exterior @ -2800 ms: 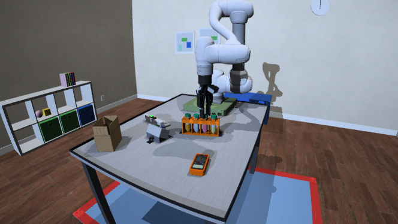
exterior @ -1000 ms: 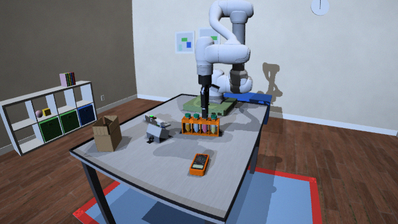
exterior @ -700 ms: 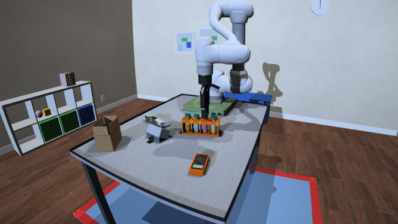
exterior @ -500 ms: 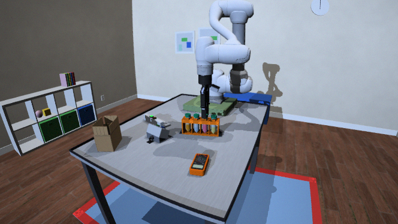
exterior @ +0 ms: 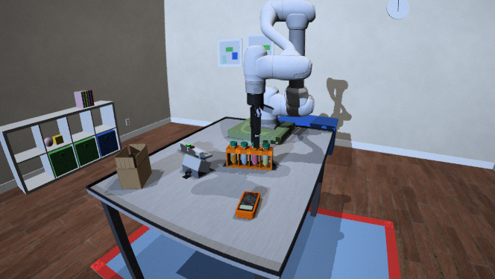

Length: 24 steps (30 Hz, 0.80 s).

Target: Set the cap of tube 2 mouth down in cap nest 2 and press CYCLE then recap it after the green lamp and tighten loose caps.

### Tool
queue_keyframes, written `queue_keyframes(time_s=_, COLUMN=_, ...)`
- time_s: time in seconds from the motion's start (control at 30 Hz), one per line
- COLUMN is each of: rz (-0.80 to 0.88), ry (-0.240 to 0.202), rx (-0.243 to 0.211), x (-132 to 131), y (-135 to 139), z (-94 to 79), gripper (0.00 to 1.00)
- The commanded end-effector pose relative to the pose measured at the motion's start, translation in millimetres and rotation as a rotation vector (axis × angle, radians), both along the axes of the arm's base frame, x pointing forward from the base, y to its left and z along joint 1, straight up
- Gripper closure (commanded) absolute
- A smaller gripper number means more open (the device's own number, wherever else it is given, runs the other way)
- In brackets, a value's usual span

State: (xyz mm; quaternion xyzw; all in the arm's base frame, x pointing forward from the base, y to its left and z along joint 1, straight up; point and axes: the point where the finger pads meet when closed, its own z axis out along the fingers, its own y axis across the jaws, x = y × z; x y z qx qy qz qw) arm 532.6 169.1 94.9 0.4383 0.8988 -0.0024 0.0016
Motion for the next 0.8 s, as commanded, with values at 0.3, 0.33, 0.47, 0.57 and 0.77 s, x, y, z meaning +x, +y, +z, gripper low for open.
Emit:
queue_keyframes(time_s=0.3, rz=0.043, ry=0.0, rx=0.006, x=1.0, y=0.7, z=2.1, gripper=0.7)
queue_keyframes(time_s=0.33, rz=0.043, ry=0.0, rx=0.006, x=1.0, y=0.7, z=2.1, gripper=0.7)
queue_keyframes(time_s=0.47, rz=0.043, ry=0.0, rx=0.006, x=1.0, y=0.7, z=2.1, gripper=0.7)
queue_keyframes(time_s=0.57, rz=0.043, ry=0.0, rx=0.006, x=1.0, y=0.7, z=2.1, gripper=0.7)
queue_keyframes(time_s=0.77, rz=-0.128, ry=-0.001, rx=0.005, x=1.8, y=0.6, z=2.9, gripper=0.7)
